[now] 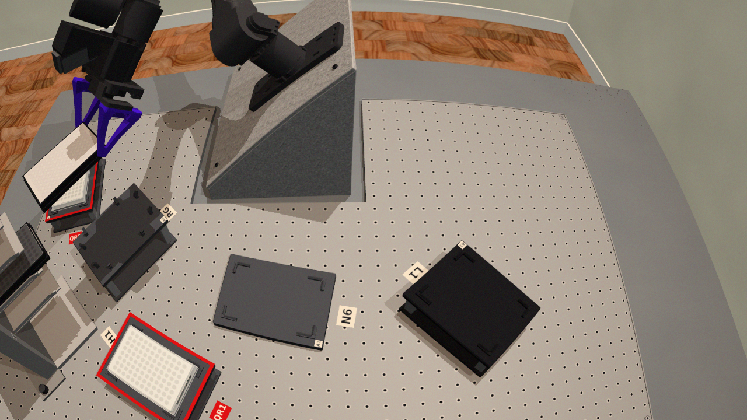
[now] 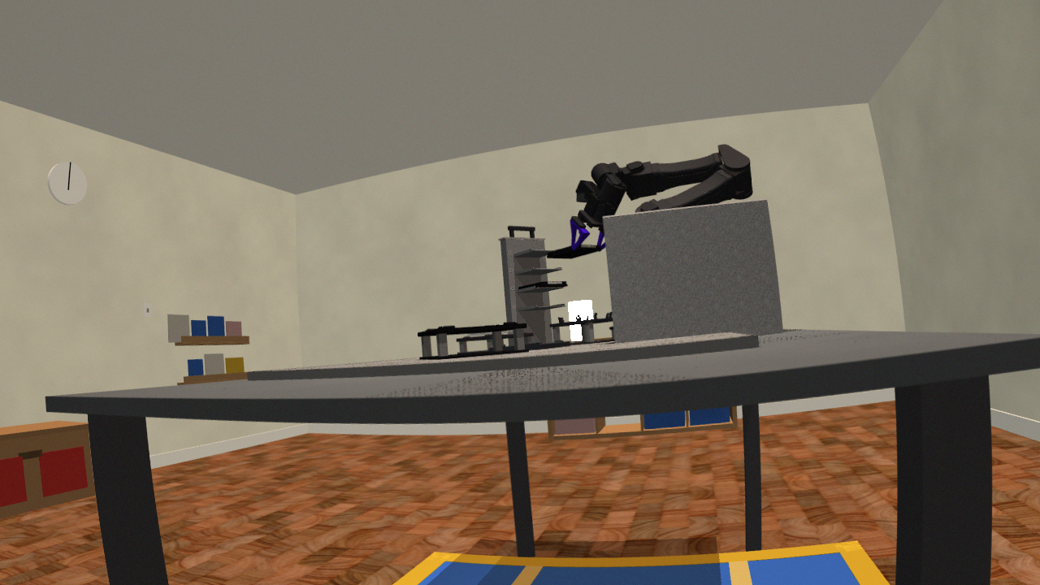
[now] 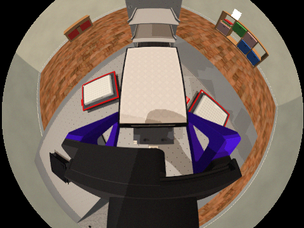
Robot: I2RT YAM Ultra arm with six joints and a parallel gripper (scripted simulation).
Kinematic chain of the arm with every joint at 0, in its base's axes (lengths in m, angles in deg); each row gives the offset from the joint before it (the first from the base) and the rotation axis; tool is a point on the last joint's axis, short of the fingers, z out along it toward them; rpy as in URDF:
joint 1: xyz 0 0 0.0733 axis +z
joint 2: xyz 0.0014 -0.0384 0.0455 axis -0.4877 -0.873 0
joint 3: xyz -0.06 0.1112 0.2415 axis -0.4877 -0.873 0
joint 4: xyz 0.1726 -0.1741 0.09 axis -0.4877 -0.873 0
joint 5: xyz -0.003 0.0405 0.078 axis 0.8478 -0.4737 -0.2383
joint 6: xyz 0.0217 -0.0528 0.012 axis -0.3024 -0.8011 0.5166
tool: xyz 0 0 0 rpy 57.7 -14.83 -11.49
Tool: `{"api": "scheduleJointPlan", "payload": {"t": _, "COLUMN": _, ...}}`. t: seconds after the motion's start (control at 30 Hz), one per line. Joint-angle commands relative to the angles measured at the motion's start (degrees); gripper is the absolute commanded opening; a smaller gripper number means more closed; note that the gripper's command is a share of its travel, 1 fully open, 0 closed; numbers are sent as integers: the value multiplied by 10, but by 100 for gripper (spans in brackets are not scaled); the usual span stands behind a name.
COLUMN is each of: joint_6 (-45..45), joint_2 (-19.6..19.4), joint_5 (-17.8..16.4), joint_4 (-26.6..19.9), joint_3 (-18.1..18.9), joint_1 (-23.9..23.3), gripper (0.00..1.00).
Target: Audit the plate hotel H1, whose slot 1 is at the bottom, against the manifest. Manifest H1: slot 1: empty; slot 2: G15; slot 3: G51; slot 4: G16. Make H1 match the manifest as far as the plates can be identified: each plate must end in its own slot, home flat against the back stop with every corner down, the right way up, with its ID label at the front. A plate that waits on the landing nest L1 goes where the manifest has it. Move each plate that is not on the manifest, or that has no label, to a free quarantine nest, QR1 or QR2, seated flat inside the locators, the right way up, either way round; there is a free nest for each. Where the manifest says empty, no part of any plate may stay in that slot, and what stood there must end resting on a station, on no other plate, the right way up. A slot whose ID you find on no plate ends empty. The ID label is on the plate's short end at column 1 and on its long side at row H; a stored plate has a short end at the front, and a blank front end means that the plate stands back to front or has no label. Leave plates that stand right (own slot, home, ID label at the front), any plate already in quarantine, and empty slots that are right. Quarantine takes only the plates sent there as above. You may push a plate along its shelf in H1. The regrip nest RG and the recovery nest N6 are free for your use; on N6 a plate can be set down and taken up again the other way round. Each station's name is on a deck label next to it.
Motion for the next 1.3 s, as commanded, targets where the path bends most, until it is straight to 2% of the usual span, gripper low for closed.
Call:
{"api": "scheduleJointPlan", "payload": {"t": 0.0, "joint_6": 8, "joint_2": -1, "joint_5": 10, "joint_4": -9, "joint_3": 7, "joint_1": 7, "gripper": 86}}
{"api": "scheduleJointPlan", "payload": {"t": 1.27, "joint_6": 102, "joint_2": -41, "joint_5": 127, "joint_4": -131, "joint_3": 87, "joint_1": 133, "gripper": 86}}
